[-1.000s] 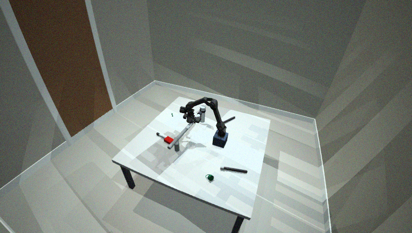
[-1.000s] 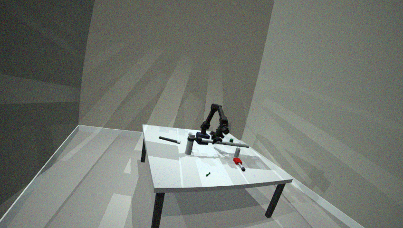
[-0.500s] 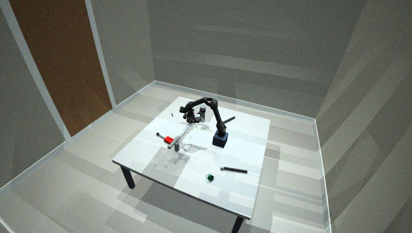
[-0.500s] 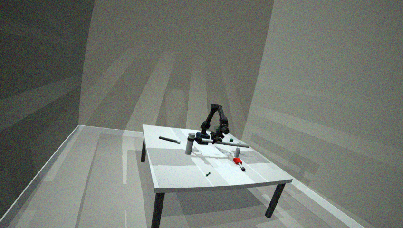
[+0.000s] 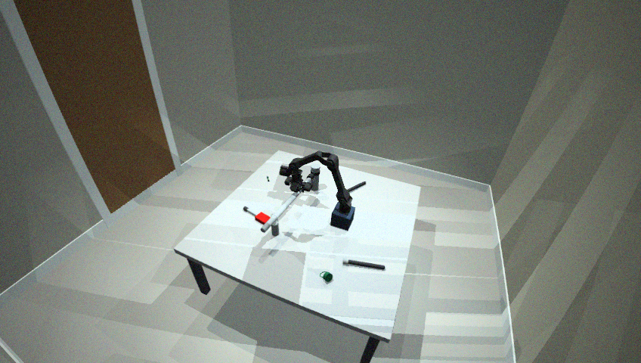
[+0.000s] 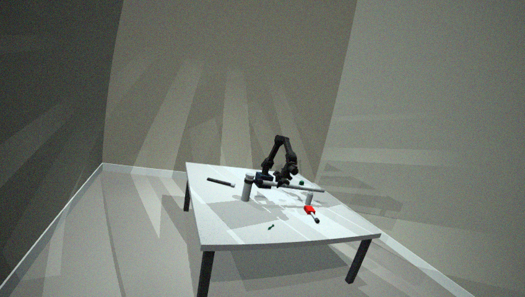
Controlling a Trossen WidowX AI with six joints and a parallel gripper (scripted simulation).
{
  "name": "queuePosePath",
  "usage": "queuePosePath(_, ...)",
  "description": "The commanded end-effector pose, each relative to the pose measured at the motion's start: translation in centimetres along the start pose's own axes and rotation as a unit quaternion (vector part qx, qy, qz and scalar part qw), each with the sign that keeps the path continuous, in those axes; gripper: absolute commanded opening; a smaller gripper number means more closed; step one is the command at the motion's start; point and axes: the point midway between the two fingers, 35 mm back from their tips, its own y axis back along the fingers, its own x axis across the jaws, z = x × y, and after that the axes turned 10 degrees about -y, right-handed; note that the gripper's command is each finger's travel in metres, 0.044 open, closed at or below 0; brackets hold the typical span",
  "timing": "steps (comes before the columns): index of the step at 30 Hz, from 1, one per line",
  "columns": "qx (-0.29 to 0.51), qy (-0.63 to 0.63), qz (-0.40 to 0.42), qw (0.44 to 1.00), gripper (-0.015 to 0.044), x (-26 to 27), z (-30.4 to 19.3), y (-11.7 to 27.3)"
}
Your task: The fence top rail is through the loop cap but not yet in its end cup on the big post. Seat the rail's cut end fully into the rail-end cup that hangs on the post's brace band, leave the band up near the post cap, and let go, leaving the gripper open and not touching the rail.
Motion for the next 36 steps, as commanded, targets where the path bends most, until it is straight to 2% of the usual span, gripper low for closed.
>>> queuePosePath(1,0.007,0.001,-0.004,1.0,0.0,-0.28,-0.57,0.15)
queuePosePath(36,-0.001,0.001,0.002,1.0,0.0,-0.12,-0.39,0.0)
